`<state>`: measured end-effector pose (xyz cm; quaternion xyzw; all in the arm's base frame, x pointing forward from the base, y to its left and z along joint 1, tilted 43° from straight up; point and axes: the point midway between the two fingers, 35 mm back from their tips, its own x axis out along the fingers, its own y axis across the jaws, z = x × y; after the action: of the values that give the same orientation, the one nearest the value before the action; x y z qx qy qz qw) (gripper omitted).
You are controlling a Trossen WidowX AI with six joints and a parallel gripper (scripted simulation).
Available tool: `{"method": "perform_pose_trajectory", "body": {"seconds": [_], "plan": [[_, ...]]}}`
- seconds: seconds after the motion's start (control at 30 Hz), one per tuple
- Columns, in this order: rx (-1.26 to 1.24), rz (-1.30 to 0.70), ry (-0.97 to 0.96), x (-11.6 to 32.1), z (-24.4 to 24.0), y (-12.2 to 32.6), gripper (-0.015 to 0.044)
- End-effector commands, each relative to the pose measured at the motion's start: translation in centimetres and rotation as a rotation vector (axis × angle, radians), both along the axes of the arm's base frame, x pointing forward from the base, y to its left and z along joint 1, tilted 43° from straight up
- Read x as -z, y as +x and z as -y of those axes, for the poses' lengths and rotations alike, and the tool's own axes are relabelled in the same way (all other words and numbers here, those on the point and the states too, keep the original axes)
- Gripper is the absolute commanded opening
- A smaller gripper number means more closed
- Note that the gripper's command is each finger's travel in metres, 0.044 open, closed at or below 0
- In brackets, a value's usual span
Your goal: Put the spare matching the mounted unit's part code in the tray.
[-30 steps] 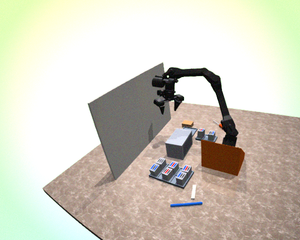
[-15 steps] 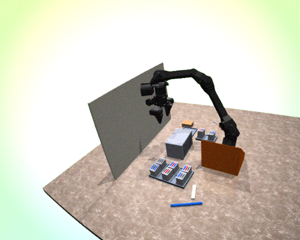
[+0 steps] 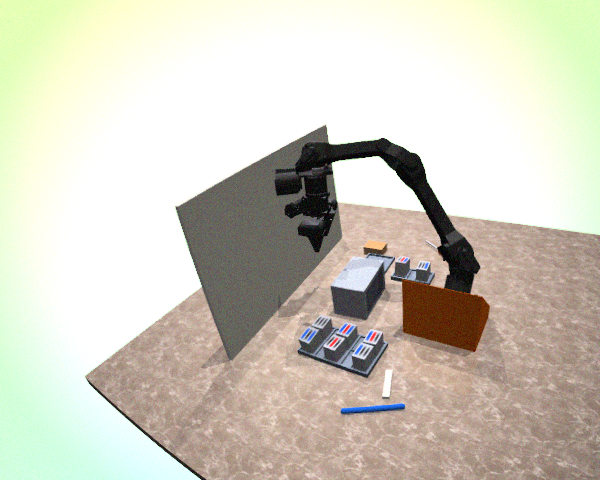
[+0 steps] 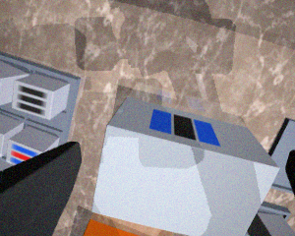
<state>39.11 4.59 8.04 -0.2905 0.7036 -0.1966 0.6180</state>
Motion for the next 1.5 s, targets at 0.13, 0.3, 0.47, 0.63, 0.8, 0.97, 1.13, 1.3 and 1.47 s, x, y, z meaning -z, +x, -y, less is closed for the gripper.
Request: {"method": "perform_pose_trajectory", "body": {"seconds": [0.13, 0.3, 0.47, 0.63, 0.8, 0.97, 1.13, 1.3, 1.47], "plan": [[-0.539, -0.502, 0.064, 10.6, -7.5, -1.6, 0.044], [-0.856, -0.792, 0.099, 16.4, -11.0, -4.0, 0.044], [-0.889, -0.823, 0.102, 17.1, -11.3, -4.3, 0.044], [-0.889, -0.823, 0.102, 18.1, -10.6, -4.3, 0.0361], [-0.889, -0.823, 0.101, 20.3, -9.0, -4.6, 0.03], [-0.889, -0.823, 0.101, 20.6, -9.3, -4.7, 0.03], [-0.889, -0.823, 0.101, 20.9, -9.1, -4.7, 0.03], [-0.889, -0.823, 0.101, 21.5, -8.6, -4.7, 0.03], [-0.889, -0.822, 0.101, 22.2, -8.0, -4.8, 0.03]]}}
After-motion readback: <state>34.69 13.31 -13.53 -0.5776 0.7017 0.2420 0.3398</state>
